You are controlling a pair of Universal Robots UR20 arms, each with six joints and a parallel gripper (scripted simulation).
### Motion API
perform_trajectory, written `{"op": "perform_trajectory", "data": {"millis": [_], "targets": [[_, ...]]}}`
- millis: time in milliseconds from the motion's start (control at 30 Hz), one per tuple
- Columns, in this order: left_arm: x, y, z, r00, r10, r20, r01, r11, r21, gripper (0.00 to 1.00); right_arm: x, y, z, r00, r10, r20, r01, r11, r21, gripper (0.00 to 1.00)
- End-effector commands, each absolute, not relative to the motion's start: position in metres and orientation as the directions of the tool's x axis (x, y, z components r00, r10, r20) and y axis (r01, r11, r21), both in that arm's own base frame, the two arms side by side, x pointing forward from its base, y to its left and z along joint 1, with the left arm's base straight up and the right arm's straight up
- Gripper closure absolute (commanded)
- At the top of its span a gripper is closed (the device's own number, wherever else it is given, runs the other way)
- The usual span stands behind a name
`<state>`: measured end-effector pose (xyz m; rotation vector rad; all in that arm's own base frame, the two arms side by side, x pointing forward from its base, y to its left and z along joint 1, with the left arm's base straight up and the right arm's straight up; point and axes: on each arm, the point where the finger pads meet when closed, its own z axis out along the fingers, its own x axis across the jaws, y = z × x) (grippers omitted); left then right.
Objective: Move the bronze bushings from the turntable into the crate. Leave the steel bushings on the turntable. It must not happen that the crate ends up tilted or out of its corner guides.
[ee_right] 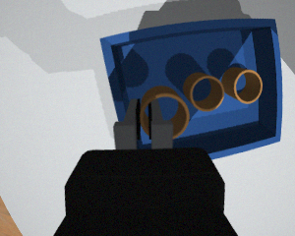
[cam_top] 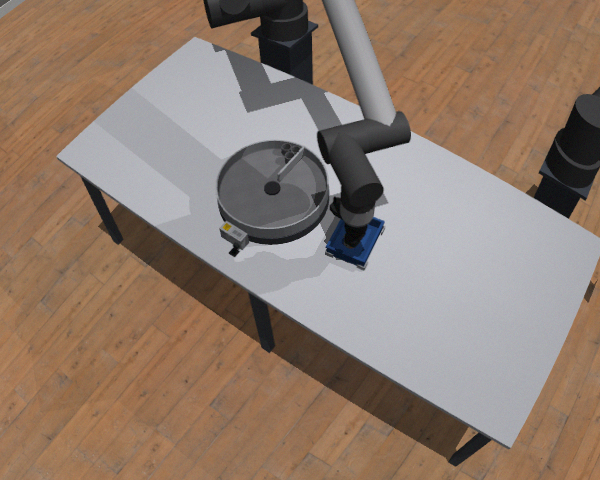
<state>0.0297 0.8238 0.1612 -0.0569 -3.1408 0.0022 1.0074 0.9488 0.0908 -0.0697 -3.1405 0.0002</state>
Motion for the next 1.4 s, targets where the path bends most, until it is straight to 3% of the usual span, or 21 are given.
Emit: {"op": "perform_trajectory", "data": {"millis": [0,1367], "targets": [[0.0298,0.8244,0.162,-0.999,0.036,0.0,0.036,0.999,0.0,0.0,1.0079,0.9493,0.0912,-0.999,0.044,-0.001,0.044,0.999,0.001,1.0],[0.0298,0.8244,0.162,-0.999,0.036,0.0,0.036,0.999,0.0,0.0,1.0079,0.9493,0.0875,-0.999,0.044,-0.001,0.044,0.999,0.001,1.0]]}}
